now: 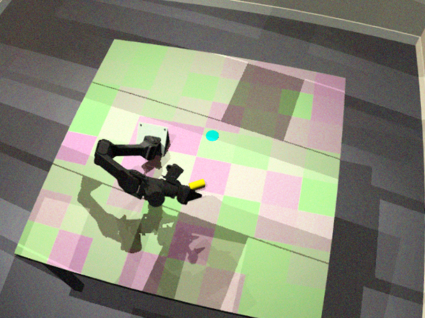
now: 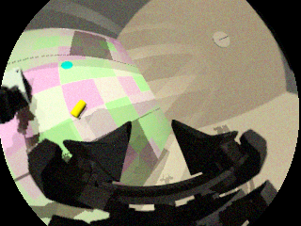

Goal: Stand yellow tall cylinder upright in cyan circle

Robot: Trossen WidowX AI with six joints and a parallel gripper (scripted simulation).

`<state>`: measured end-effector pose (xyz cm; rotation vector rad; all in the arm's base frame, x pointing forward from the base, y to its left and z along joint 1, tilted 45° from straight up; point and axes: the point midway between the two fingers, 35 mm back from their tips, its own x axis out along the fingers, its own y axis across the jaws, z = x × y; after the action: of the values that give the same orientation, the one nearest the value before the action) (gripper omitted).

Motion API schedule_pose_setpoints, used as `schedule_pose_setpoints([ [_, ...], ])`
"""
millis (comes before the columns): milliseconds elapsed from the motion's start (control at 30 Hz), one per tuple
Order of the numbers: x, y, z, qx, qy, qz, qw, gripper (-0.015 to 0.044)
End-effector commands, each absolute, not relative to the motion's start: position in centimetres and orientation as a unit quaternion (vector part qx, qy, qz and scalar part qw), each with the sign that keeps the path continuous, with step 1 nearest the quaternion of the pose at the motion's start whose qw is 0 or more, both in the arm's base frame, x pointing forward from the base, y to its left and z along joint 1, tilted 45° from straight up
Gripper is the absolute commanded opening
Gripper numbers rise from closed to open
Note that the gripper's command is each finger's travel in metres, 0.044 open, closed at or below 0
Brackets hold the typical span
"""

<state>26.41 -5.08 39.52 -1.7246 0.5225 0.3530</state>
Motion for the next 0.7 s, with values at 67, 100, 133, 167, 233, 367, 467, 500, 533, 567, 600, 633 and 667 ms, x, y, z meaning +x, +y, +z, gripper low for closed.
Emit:
schedule_pose_setpoints([
  [67, 28.0, -4.6, 33.4, -0.634, 0.345, 0.188, 0.665, 0.0309],
  [100, 28.2, -4.4, 32.5, -0.616, 0.367, 0.19, 0.671, 0.0309],
  [133, 28.3, -4.3, 31.5, -0.598, 0.388, 0.191, 0.675, 0.0309],
  [167, 28.4, -4.1, 30.6, -0.581, 0.409, 0.19, 0.678, 0.0309],
  [233, 28.4, -3.8, 28.8, -0.548, 0.451, 0.185, 0.68, 0.0309],
  [367, 28.2, -3.2, 25.6, -0.494, 0.53, 0.16, 0.671, 0.0309],
  [467, 27.8, -2.7, 23.6, -0.464, 0.582, 0.129, 0.655, 0.0309],
  [500, 27.6, -2.6, 23.0, -0.456, 0.598, 0.117, 0.649, 0.0309],
  [533, 27.5, -2.4, 22.4, -0.449, 0.612, 0.103, 0.643, 0.0309],
  [567, 27.3, -2.3, 21.8, -0.443, 0.626, 0.089, 0.636, 0.0309],
  [600, 27.1, -2.2, 21.3, -0.439, 0.638, 0.074, 0.628, 0.0309],
  [633, 27.0, -2.0, 20.9, -0.435, 0.649, 0.059, 0.621, 0.0309],
  [667, 26.8, -1.9, 20.4, -0.433, 0.659, 0.043, 0.614, 0.0309],
])
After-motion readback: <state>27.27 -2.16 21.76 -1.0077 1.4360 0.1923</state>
